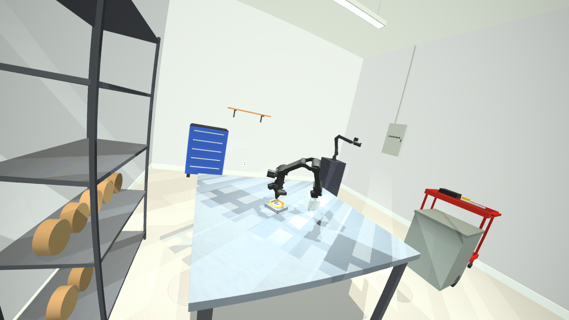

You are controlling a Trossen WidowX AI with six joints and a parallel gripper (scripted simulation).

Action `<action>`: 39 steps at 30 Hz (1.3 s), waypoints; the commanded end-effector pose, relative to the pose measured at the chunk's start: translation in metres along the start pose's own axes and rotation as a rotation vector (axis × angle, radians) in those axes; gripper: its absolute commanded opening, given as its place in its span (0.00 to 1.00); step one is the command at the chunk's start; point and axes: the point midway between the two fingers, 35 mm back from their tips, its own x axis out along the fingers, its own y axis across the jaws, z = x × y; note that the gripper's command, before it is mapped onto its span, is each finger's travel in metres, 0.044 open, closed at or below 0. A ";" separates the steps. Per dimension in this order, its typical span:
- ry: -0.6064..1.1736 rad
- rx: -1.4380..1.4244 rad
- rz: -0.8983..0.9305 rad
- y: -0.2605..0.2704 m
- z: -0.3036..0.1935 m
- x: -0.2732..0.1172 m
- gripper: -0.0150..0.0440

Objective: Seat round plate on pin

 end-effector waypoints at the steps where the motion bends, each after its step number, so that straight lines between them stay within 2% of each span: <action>1: 0.000 0.004 0.003 0.003 -0.006 0.000 0.25; 33: 0.002 0.005 0.003 0.017 -0.028 0.000 0.25; 39: 0.002 0.005 0.001 0.015 -0.027 -0.023 0.25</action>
